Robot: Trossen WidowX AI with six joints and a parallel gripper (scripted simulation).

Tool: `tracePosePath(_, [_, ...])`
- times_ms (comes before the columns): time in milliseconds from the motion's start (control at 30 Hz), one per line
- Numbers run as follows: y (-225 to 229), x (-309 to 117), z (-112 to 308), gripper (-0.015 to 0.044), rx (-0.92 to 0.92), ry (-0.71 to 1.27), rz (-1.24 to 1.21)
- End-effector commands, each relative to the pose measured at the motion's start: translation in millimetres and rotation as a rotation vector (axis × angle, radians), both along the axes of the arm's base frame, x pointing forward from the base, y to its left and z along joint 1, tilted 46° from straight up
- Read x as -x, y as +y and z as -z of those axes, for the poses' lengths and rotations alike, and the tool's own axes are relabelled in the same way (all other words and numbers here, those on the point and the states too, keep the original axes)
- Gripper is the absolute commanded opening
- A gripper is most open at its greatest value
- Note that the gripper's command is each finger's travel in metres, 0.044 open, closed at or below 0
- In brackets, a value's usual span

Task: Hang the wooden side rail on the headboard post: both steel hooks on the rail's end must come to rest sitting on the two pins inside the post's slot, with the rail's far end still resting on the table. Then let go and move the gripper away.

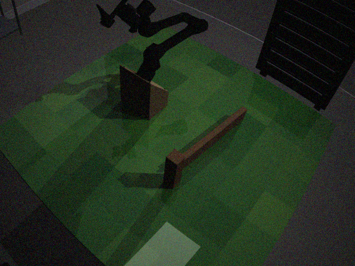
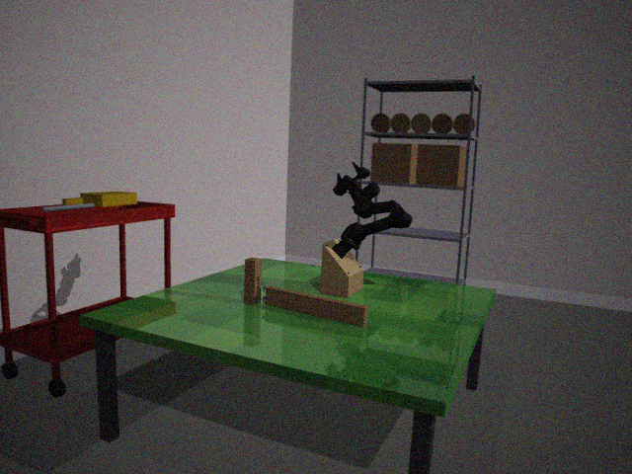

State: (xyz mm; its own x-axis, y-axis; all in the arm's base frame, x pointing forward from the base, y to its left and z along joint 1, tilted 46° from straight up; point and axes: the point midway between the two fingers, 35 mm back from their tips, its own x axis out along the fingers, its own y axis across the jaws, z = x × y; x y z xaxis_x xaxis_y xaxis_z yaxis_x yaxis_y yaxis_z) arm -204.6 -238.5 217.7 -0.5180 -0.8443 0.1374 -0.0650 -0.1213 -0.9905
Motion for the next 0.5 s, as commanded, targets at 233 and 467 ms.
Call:
tracePosePath(233, [-66, -57, 58, 0.0440, -0.242, -0.025, -0.275])
tracePosePath(467, [-94, -105, 88, 0.0440, -0.377, 0.011, -0.462])
